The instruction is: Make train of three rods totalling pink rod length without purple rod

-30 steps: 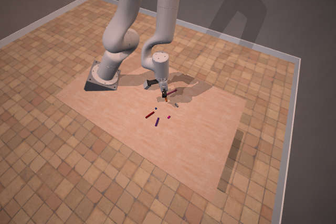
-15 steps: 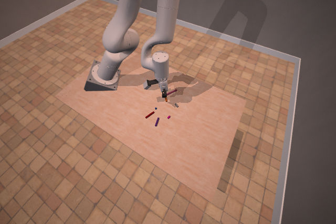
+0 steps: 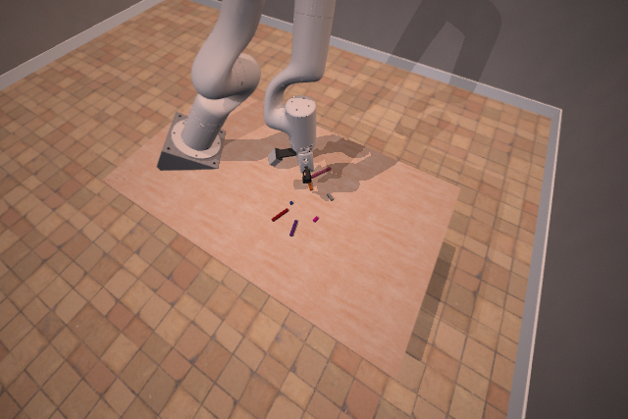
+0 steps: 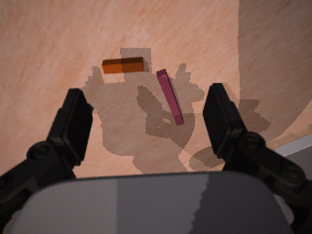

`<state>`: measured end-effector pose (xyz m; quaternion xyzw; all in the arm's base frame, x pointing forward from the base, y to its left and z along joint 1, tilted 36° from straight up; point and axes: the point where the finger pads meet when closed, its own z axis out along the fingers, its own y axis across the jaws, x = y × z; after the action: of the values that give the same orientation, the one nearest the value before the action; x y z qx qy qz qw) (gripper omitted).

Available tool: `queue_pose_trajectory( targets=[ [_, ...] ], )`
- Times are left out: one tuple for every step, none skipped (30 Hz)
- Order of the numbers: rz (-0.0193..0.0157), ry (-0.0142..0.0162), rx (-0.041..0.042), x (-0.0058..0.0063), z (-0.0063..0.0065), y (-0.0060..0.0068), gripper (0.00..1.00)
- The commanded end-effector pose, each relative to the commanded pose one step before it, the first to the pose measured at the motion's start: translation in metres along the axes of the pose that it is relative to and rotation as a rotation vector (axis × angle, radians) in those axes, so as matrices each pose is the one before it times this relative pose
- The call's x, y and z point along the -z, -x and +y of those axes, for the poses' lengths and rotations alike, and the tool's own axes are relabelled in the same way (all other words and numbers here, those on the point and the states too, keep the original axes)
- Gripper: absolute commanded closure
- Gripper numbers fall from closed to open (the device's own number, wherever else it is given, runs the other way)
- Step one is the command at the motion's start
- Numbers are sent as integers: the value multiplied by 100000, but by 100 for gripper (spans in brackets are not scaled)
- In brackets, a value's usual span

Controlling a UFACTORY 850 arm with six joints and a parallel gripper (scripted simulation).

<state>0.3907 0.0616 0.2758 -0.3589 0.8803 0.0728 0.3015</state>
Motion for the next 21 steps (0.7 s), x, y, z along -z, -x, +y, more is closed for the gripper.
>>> queue_pose_trajectory(
  targets=[
    [238, 27, -11716, 27, -294, 353, 0],
    [-8, 7, -4050, 0, -77, 116, 0],
    [0, 0, 0, 0, 0, 0, 0],
    [0, 0, 0, 0, 0, 0, 0],
    [-8, 8, -4460, 0, -79, 131, 0],
    [-8, 8, -4859, -1, -80, 146, 0],
    [-8, 9, -5200, -1, -78, 161, 0],
    [-3, 4, -2289, 0, -31, 72, 0],
    [-4, 5, -3023, -1, -38, 96, 0],
    [-4, 6, -3492, -1, -41, 112, 0],
    [-4, 6, -3525, -1, -37, 115, 0],
    [-4, 5, -3411, -1, -32, 112, 0],
    [-3, 5, -3370, -1, -28, 112, 0],
    [-3, 5, -3363, -1, -24, 112, 0],
    [-3, 5, -3358, -1, -21, 113, 0],
    [-2, 5, -3347, -1, -17, 113, 0],
    [-2, 4, -3339, -1, -13, 113, 0],
    [-2, 4, -3332, -1, -9, 113, 0],
    [-2, 4, -3325, -1, -6, 113, 0],
    [0, 0, 0, 0, 0, 0, 0],
    [0, 0, 0, 0, 0, 0, 0]
  ],
)
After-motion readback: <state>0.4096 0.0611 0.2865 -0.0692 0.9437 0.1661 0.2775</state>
